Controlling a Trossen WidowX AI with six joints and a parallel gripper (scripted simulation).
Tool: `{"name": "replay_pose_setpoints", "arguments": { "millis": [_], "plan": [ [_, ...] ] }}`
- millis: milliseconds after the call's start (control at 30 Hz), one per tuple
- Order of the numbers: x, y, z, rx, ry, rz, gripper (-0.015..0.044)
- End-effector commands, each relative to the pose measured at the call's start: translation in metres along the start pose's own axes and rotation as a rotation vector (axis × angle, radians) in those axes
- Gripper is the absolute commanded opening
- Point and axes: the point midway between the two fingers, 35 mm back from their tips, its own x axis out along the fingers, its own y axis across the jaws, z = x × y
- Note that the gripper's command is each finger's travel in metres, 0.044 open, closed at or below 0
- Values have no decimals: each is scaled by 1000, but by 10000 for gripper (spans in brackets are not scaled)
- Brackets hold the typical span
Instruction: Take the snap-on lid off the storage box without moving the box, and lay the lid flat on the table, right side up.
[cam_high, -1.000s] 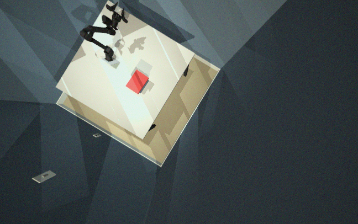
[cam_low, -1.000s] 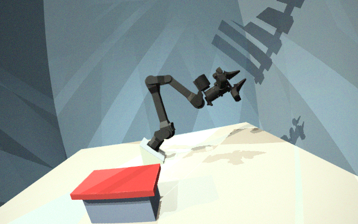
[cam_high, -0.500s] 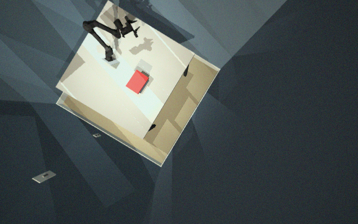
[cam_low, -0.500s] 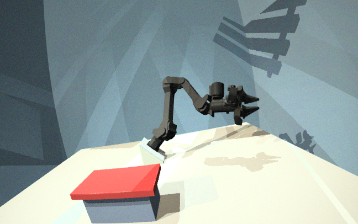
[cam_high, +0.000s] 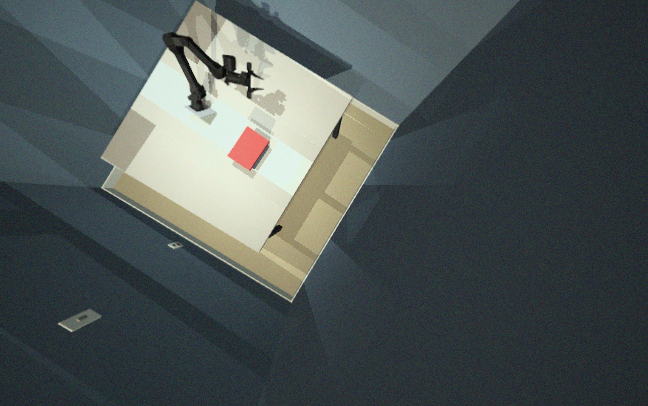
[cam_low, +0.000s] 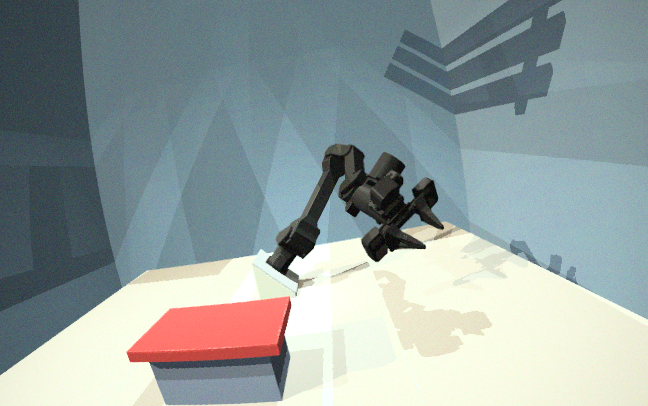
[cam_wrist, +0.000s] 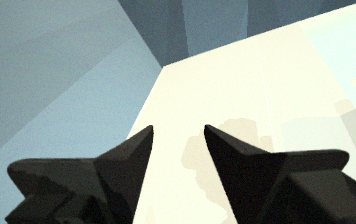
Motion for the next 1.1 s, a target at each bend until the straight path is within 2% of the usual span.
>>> {"name": "replay_pose_setpoints", "arguments": {
  "millis": [0, 133, 333, 400, 633, 867, 1067],
  "plan": [
    [-7, -55, 31, 94, -23, -164, 235],
    [-18, -94, 49, 177, -32, -276, 235],
    [-65, -176, 86, 448, -82, -494, 235],
    [-72, -185, 89, 487, -91, -514, 235],
    [-159, -254, 114, 947, -213, -622, 235],
    [-217, -277, 119, 1267, -316, -578, 235],
    [-219, -278, 119, 1277, -319, -575, 235]
  ]
}}
